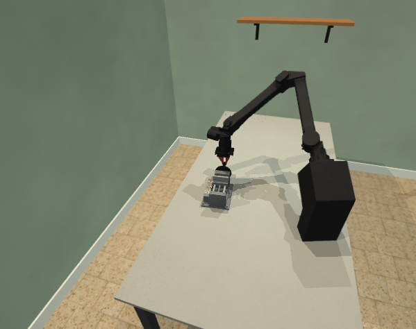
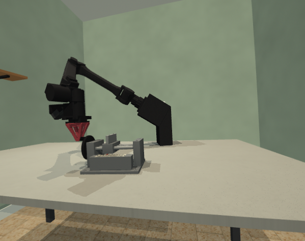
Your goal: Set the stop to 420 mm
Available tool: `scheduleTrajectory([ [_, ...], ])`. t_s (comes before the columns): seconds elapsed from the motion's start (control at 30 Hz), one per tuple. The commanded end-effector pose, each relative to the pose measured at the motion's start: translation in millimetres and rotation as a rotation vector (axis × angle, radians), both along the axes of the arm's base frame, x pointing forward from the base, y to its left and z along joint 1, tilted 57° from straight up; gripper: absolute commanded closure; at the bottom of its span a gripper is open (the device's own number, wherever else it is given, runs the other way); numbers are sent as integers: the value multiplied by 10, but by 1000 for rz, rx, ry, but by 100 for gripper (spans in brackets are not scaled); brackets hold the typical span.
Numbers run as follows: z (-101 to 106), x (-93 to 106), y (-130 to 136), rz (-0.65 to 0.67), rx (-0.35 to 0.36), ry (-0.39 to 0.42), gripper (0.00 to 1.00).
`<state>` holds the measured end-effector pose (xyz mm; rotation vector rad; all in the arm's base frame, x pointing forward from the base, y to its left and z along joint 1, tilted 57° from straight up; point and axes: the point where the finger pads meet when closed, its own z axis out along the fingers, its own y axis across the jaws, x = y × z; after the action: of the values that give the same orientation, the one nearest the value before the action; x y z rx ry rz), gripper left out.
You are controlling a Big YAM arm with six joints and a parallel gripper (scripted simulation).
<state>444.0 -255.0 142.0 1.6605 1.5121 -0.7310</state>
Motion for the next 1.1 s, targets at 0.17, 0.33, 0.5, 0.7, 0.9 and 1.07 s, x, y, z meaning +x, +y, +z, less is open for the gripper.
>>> scheduleTrajectory([
  [0.17, 105, 321, 133, 40, -2, -32, 94],
  [0.33, 103, 327, 131, 40, -2, -31, 94],
  [0.5, 103, 391, 106, 47, -5, -28, 94],
  [0.7, 99, 411, -5, 30, -7, -34, 94],
  [0.9, 96, 430, -9, 31, -7, -34, 94],
  [1.07, 75, 413, -158, 9, -7, -34, 94],
])
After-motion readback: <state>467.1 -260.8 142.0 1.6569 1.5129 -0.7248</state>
